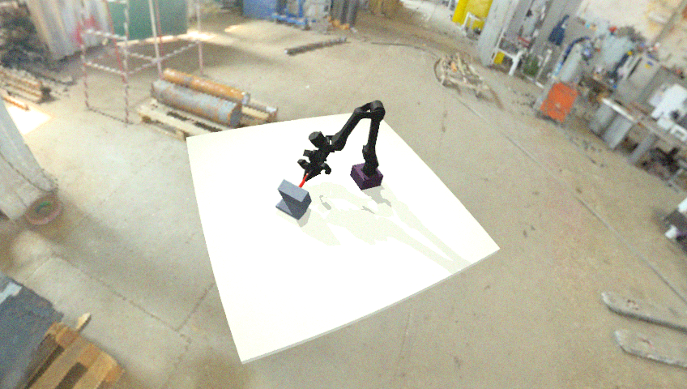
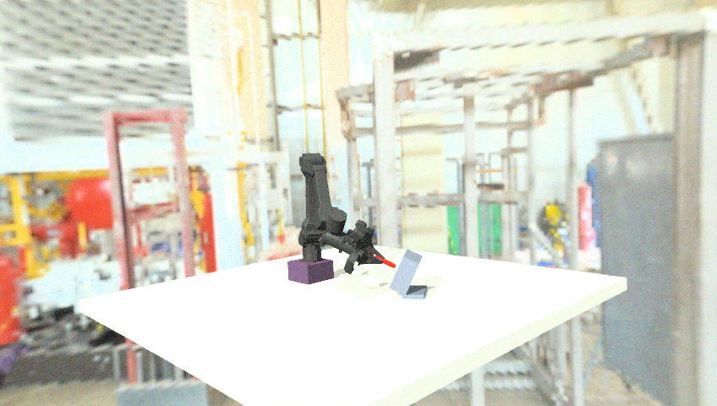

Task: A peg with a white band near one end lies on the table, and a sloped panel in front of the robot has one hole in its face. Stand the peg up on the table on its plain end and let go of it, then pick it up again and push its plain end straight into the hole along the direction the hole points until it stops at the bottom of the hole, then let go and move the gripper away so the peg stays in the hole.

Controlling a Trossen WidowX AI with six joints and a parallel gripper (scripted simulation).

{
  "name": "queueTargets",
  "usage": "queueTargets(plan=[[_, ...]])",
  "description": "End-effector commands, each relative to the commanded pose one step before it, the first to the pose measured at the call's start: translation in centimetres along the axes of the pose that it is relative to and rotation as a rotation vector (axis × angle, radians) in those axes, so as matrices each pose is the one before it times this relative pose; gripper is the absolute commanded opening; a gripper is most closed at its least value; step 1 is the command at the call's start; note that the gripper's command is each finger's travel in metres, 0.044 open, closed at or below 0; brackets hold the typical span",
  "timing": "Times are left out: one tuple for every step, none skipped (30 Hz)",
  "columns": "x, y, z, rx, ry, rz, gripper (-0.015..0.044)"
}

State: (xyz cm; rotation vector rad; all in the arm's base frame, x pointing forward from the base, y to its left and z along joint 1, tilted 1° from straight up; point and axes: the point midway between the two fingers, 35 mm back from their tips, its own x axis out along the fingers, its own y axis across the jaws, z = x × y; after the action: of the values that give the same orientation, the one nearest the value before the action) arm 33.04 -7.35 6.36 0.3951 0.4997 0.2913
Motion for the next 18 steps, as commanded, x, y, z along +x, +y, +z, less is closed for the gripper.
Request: queueTargets(plan=[[-0.041,0.037,-0.040,-0.0017,0.00113,0.00220,0.0000],[0.000,0.000,0.000,0.0000,0.00000,0.00000,0.0000],[0.000,0.000,0.000,0.0000,0.00000,0.00000,0.0000],[0.000,0.000,0.000,0.0000,0.00000,0.00000,0.0000],[0.000,0.000,0.000,0.0000,0.00000,0.00000,0.0000],[0.000,0.000,0.000,0.0000,0.00000,0.00000,0.0000],[0.000,0.000,0.000,0.0000,0.00000,0.00000,0.0000],[0.000,0.000,0.000,0.0000,0.00000,0.00000,0.0000],[0.019,0.001,0.002,0.0000,-0.00001,0.00001,0.0000],[0.057,0.004,0.005,0.0000,-0.00002,0.00002,0.0000],[0.070,0.005,0.006,0.0000,-0.00003,0.00002,0.0000],[0.062,0.005,0.006,0.0000,-0.00003,0.00002,0.0000],[0.063,0.002,0.012,0.0000,-0.00004,0.00002,0.0000],[0.051,0.001,0.009,0.0000,-0.00004,0.00002,0.0000],[0.044,-0.004,0.016,0.0000,-0.00003,0.00001,0.0000],[0.038,-0.003,0.014,0.0000,-0.00003,0.00001,0.0000],[0.041,-0.005,0.012,0.0000,-0.00003,0.00001,0.0000],[0.047,-0.006,0.013,0.0000,-0.00003,0.00002,0.0000]])
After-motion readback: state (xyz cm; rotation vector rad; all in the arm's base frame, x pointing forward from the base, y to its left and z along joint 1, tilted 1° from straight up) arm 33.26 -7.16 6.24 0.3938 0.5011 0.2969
